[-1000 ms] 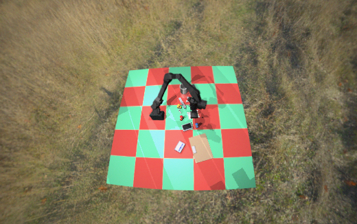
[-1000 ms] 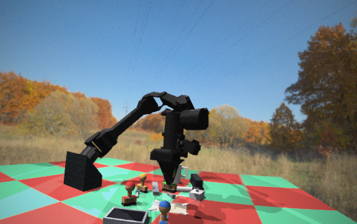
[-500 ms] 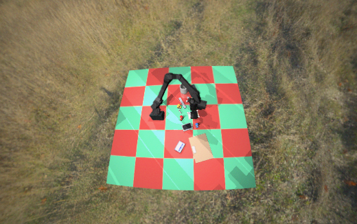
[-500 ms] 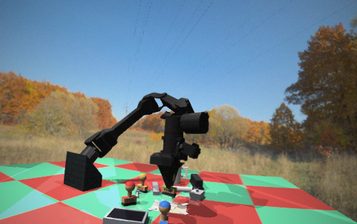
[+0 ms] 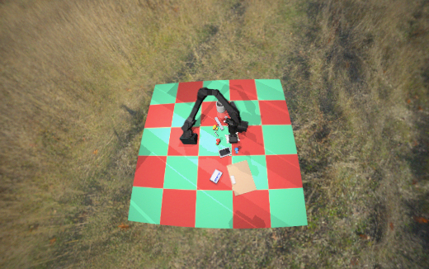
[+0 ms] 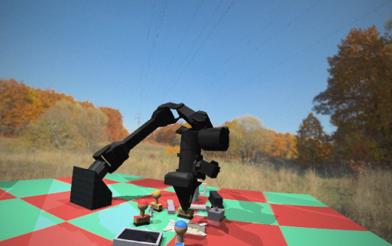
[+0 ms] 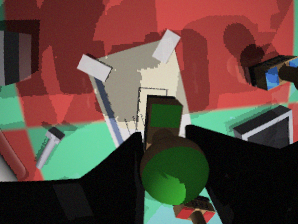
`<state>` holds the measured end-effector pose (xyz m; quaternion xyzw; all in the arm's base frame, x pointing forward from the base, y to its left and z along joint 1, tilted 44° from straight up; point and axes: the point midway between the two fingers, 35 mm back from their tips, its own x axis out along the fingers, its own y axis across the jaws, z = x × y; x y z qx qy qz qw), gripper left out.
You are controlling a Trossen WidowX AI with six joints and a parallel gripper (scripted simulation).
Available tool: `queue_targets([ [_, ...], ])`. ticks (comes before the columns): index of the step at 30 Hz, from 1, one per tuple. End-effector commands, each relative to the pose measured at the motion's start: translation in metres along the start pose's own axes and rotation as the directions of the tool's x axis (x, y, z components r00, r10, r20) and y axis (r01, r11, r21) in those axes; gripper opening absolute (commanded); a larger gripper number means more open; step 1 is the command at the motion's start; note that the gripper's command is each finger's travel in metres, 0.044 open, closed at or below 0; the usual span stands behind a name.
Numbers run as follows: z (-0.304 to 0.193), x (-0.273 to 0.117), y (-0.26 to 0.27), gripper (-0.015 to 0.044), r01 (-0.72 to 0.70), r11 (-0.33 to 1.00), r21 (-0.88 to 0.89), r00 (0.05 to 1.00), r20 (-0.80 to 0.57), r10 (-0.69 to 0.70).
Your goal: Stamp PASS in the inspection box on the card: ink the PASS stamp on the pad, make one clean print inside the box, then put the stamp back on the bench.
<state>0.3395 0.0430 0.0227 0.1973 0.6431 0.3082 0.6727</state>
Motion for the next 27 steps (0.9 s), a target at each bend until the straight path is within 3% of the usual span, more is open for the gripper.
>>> queue_targets([
  [1, -0.002, 0.004, 0.001, 0.0, -0.008, 1.0, 0.005, 1.0, -0.003, 0.008],
  [27, -0.003, 0.021, 0.003, 0.0, -0.009, 1.0, 0.005, 1.0, -0.001, 0.009],
])
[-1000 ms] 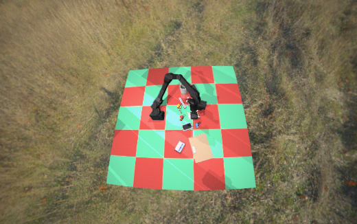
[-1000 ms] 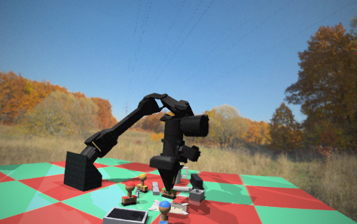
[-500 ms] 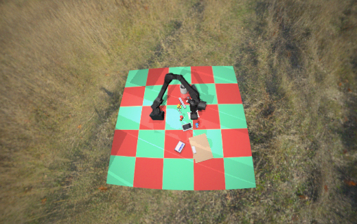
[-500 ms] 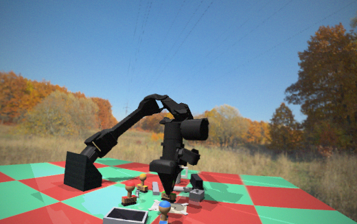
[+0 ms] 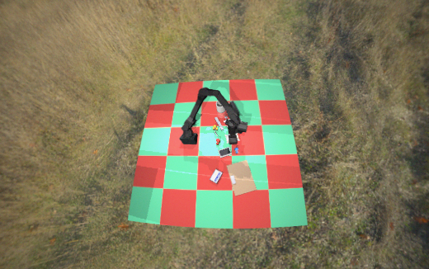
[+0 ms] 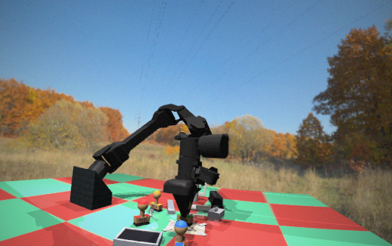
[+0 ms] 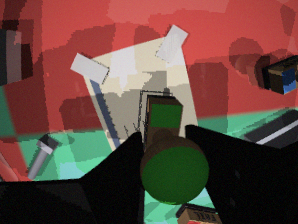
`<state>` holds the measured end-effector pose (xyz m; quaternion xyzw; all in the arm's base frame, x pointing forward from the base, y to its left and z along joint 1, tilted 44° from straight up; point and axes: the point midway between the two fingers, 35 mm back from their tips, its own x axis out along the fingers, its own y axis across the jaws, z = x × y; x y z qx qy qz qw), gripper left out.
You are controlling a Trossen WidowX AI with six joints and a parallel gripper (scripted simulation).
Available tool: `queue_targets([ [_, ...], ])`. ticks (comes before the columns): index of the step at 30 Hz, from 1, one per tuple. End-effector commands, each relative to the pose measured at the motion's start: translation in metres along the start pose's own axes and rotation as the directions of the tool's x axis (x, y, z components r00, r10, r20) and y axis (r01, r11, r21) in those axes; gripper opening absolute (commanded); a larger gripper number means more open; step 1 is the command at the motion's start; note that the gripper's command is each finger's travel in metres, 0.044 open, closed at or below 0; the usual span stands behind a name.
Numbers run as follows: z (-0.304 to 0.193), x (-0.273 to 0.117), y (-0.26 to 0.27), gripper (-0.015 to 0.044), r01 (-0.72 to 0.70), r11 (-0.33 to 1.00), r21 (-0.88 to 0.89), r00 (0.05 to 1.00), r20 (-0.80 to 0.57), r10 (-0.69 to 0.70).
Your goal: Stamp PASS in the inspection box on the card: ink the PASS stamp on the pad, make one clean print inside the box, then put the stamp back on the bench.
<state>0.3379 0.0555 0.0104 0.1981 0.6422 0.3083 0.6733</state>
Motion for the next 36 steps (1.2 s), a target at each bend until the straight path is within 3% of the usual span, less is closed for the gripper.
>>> queue_targets([
  [1, -0.0019, 0.0043, 0.0014, 0.0, -0.008, 1.0, 0.005, 1.0, -0.003, 0.008],
  [36, -0.0024, 0.0118, 0.002, 0.0, -0.009, 1.0, 0.005, 1.0, -0.003, 0.009],
])
